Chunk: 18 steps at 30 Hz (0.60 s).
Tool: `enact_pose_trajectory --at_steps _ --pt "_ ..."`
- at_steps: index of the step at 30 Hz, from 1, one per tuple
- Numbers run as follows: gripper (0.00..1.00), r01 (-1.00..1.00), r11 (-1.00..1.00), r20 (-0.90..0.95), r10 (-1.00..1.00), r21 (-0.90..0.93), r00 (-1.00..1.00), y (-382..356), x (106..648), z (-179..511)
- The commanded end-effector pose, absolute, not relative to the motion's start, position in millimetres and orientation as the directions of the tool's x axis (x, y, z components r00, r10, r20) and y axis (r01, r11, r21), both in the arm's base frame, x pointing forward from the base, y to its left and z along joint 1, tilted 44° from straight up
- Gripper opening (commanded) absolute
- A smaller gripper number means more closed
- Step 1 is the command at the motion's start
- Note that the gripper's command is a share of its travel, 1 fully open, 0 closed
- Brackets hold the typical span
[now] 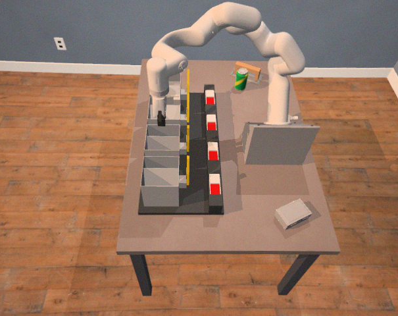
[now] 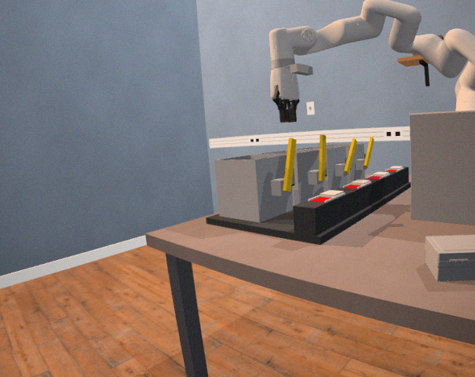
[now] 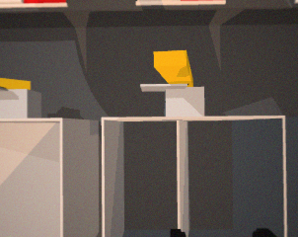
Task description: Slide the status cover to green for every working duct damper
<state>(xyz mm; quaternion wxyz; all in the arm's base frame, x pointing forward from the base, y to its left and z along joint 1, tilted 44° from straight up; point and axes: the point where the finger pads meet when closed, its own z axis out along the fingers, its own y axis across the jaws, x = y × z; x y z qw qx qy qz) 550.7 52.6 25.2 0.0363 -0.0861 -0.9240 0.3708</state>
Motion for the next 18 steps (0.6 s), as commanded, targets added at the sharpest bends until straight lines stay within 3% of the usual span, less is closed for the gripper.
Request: enact_pose_trajectory --at_steps 1,18 --pt "0.39 0.134 0.712 0.000 0.184 -0.690 -0.983 54.0 551.9 26.8" --pt "0.39 0.135 0.723 0.000 0.183 -0.677 -0.983 52.7 540.5 27.3"
